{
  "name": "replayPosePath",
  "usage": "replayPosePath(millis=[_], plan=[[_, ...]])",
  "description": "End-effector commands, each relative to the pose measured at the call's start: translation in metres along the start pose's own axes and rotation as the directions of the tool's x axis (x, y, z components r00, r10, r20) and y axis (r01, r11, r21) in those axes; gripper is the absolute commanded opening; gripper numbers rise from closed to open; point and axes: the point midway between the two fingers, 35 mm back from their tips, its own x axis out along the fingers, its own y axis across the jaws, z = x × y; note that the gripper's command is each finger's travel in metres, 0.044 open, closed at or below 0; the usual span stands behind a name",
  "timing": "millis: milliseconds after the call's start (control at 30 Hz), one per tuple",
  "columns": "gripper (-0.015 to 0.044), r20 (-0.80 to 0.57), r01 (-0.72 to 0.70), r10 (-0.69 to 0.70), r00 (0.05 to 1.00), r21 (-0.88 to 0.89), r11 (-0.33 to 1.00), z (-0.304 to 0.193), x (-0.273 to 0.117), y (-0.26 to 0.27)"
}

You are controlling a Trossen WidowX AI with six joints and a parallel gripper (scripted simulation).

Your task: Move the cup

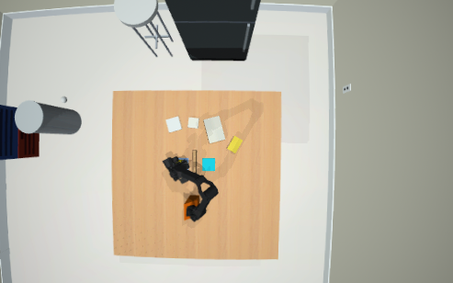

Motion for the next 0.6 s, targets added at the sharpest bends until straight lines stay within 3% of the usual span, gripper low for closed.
replayPosePath(millis=[0,567], plan=[[0.0147,0.000,-0.001,0.001,1.000,0.001,1.000,0.0001,-0.0003,0.0003],[0.0033,0.000,-0.001,0.001,1.000,0.001,1.000,0.0001,-0.0003,0.0003]])
